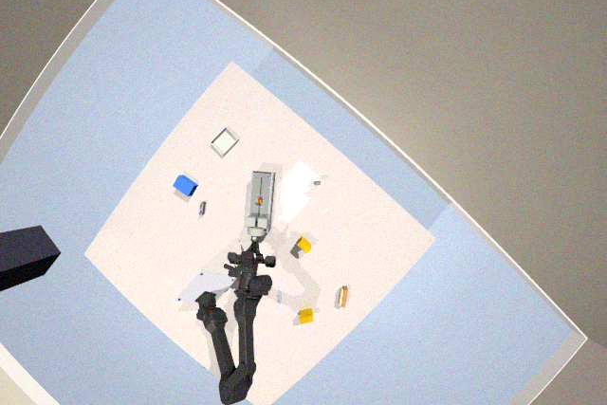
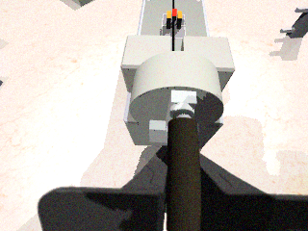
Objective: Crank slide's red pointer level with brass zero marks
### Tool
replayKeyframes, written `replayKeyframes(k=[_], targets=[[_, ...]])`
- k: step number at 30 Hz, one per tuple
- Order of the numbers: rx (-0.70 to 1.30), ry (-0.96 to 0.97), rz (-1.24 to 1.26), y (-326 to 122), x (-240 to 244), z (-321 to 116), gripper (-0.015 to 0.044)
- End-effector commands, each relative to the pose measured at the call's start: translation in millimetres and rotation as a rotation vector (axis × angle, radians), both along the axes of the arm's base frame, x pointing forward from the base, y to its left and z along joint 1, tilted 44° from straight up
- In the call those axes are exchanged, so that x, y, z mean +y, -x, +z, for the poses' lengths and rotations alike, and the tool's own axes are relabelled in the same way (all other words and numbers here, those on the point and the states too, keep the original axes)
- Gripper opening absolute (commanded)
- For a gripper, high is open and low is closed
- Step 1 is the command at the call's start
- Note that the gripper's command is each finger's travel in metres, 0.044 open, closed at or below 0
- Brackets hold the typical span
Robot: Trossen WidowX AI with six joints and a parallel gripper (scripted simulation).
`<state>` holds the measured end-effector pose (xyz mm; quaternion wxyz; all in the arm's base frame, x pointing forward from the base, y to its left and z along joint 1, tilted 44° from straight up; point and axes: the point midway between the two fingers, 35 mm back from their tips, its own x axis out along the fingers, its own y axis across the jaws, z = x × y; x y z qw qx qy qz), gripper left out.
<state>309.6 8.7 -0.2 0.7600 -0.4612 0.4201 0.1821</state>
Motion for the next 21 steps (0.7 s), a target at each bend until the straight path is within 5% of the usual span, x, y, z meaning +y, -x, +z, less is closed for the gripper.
replayKeyframes(k=[1,21], targets=[[-0.020,0.009,-0.015,-6.0,-4.8,5.0,0.0000],[-0.020,0.009,-0.015,-7.6,-7.0,5.3,0.0000]])
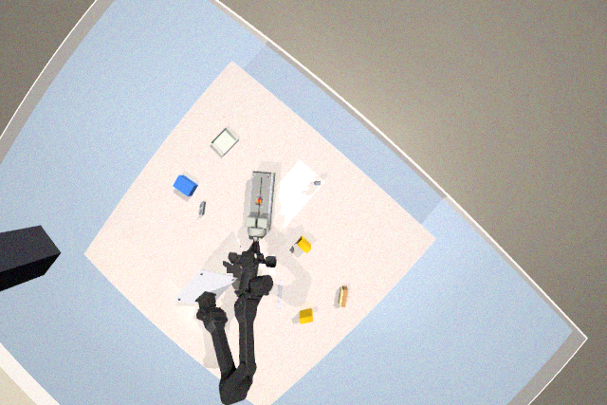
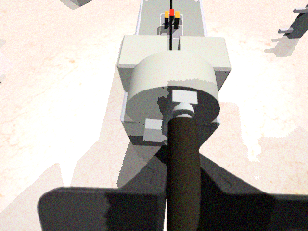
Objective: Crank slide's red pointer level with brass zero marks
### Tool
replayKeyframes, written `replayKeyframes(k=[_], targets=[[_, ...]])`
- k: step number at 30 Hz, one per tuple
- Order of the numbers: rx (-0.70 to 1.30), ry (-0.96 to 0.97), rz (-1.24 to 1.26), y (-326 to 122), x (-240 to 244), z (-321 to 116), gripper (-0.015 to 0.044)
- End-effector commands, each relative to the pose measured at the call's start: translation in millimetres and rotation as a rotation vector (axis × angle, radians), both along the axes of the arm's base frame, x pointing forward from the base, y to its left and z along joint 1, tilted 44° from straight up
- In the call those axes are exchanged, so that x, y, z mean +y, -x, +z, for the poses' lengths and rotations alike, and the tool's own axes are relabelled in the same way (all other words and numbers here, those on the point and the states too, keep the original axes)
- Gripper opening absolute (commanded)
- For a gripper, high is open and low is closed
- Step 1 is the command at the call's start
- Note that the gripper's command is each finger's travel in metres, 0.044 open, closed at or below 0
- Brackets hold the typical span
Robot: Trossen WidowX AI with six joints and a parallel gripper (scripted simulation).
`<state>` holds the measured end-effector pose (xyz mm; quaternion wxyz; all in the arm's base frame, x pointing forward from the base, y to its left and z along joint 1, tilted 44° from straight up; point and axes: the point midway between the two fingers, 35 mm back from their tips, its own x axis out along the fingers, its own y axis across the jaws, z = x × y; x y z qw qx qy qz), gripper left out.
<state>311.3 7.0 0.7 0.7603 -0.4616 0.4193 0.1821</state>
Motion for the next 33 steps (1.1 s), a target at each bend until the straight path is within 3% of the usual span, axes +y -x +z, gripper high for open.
replayKeyframes(k=[1,33], targets=[[-0.019,0.009,-0.016,-6,-5,4,0.0000],[-0.019,0.010,-0.016,-14,-18,3,0.0000]])
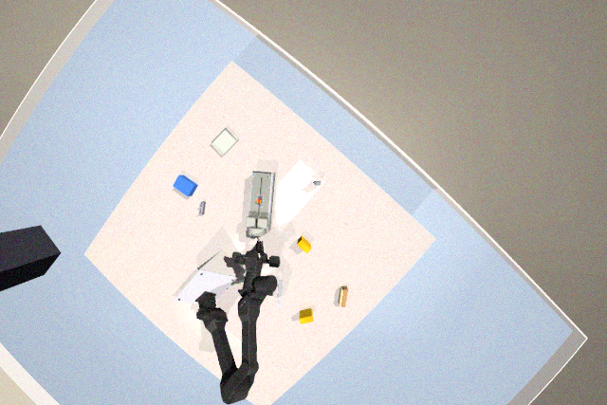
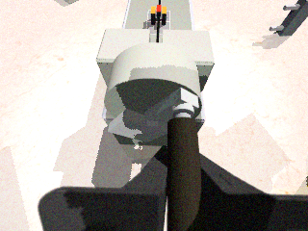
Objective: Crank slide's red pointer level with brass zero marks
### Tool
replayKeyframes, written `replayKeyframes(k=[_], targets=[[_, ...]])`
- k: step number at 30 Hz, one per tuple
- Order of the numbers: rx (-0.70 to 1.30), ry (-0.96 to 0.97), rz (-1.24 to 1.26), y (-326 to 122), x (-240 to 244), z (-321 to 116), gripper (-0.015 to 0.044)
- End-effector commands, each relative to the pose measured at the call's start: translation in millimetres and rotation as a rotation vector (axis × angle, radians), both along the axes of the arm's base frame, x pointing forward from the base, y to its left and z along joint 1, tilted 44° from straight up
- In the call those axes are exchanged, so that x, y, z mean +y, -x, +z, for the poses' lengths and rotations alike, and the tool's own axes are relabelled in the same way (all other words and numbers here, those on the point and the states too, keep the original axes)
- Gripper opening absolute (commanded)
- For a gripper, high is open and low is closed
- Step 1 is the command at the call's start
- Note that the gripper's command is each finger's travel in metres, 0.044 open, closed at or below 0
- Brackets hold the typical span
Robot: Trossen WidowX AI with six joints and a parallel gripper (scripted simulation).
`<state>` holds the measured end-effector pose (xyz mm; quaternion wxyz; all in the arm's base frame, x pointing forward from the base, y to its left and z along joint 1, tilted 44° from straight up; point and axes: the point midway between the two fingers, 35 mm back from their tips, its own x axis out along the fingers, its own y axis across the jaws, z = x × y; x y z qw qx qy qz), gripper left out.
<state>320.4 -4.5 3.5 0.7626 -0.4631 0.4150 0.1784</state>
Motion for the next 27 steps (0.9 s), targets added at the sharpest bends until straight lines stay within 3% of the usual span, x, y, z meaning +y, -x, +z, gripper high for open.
replayKeyframes(k=[1,24,27], targets=[[-0.007,0.008,-0.015,-6,-8,0,0.0000],[-0.008,0.003,-0.004,-8,-15,-4,0.0000],[-0.008,0.003,-0.004,-8,-15,-4,0.0079]])
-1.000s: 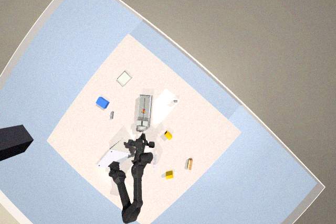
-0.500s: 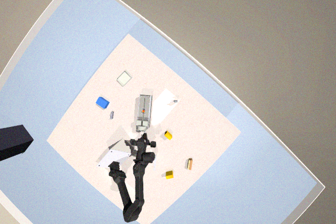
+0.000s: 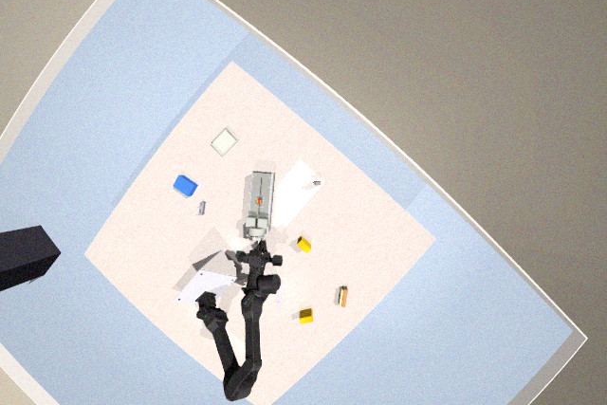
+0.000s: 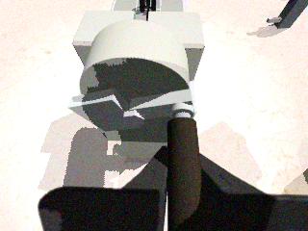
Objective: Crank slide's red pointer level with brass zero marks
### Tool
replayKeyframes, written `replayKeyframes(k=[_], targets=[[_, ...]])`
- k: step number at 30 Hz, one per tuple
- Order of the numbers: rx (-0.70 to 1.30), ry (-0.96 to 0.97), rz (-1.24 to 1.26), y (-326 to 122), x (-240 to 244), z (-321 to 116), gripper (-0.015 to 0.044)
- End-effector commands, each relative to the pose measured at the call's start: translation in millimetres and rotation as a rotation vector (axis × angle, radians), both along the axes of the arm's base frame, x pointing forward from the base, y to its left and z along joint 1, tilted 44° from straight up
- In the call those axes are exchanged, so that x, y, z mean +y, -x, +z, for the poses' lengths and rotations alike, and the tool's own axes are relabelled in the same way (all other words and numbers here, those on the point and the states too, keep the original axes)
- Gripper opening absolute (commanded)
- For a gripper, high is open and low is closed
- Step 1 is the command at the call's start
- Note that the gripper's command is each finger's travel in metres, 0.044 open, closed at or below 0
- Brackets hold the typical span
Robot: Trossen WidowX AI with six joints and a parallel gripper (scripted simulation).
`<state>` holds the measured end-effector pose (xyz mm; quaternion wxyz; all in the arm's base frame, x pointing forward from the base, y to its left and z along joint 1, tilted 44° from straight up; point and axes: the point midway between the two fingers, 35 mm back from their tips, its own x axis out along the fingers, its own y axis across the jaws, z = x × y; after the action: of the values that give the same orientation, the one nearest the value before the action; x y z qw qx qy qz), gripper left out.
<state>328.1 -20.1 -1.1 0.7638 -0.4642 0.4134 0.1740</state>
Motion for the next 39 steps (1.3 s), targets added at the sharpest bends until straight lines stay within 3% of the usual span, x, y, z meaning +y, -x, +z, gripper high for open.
replayKeyframes(k=[1,14,39], targets=[[0.000,-0.001,0.000,0,1,0,0.0105],[0.000,-0.001,0.000,0,1,0,0.0440],[0.014,-0.005,0.006,10,88,86,0.0440]])
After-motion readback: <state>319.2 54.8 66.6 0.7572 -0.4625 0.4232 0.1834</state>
